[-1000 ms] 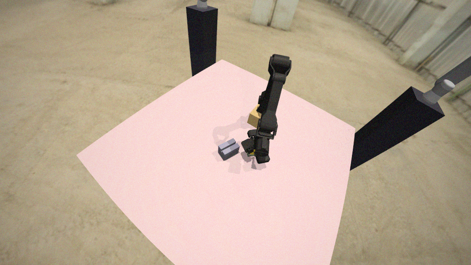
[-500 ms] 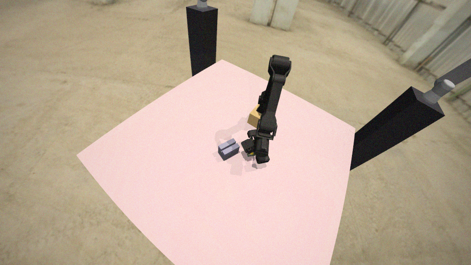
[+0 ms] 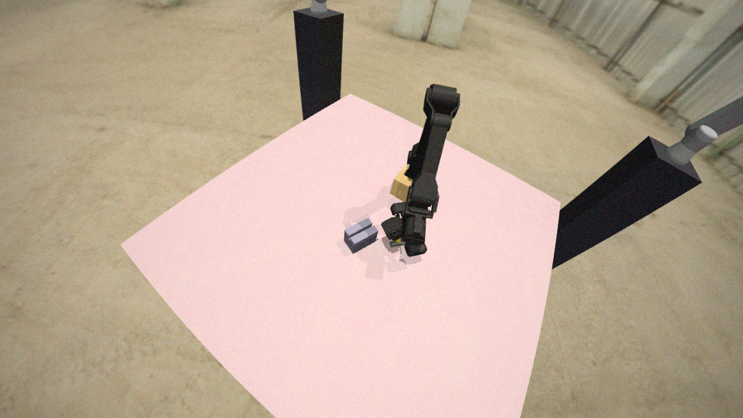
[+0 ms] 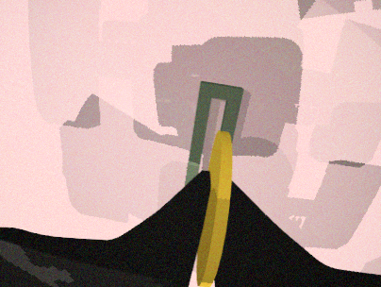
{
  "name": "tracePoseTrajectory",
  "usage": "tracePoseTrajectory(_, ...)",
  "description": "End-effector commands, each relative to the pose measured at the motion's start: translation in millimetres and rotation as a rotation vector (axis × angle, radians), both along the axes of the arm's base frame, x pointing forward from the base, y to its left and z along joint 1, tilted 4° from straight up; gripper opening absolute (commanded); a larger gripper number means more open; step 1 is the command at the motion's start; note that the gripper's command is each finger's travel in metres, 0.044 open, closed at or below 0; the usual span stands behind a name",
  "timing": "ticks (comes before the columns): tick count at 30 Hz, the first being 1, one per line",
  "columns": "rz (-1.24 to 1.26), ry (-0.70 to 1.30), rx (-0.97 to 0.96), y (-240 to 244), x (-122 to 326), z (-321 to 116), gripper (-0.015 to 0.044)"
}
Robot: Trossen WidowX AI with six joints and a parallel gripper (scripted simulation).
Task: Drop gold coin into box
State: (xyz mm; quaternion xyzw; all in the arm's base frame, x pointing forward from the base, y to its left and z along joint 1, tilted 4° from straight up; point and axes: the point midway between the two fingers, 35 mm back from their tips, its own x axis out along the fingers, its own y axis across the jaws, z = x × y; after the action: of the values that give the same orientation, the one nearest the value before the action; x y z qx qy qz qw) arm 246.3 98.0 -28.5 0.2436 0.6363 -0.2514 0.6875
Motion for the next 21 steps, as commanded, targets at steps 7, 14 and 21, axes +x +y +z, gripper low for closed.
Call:
tracePoseTrajectory(7, -0.002, -0.013, 0.003, 2.9, 4.3, 26.2, 0.0)
tracePoseTrajectory(14, -0.006, -0.01, 0.003, 3.7, 3.7, 43.5, 0.0)
tracePoseTrajectory(21, -0.007, -0.007, 0.003, 3.7, 1.7, 60.3, 0.0)
